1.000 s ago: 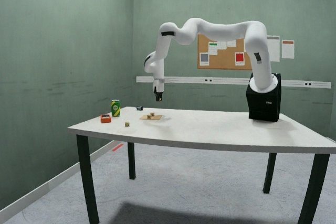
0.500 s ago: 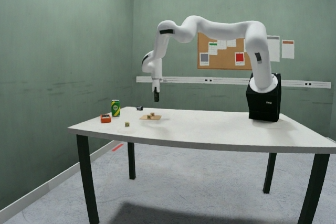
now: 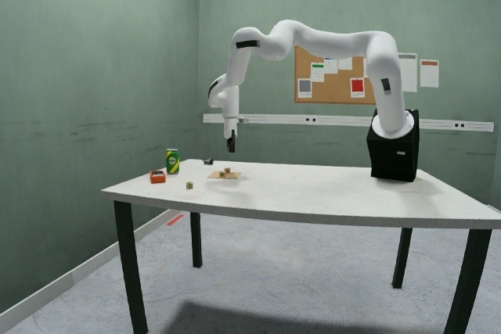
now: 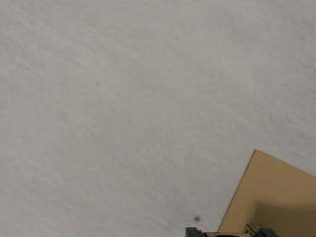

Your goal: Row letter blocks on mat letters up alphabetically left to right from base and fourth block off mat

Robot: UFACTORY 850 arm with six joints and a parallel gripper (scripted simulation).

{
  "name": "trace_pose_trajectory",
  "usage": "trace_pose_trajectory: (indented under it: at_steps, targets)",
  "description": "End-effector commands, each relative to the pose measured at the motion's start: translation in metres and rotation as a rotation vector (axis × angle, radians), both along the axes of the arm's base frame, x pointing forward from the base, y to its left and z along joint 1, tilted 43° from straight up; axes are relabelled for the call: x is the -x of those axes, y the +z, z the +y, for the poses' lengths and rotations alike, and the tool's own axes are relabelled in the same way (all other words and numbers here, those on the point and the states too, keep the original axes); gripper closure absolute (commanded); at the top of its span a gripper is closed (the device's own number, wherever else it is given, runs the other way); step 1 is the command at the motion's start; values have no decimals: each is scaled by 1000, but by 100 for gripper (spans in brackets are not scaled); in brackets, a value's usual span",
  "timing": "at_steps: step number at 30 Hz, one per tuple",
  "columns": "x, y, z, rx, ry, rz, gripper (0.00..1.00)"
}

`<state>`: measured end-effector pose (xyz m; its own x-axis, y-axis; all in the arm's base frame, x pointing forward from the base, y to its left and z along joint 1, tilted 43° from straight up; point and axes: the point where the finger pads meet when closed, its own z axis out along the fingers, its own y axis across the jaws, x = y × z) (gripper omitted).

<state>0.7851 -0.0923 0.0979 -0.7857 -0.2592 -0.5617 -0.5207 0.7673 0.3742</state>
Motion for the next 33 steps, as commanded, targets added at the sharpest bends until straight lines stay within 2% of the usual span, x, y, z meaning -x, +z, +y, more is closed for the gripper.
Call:
trace_pose_trajectory:
  at_steps: [1,17,19,21,33]
  targets:
    - [-1,7,6,35,74,-76,77]
    - [0,32,35,188,406,-340,77]
    - [0,32,35,188,406,-340,77]
    - [0,38,41,222,481,-400,77]
    - [2,55,62,330,715,-587,77]
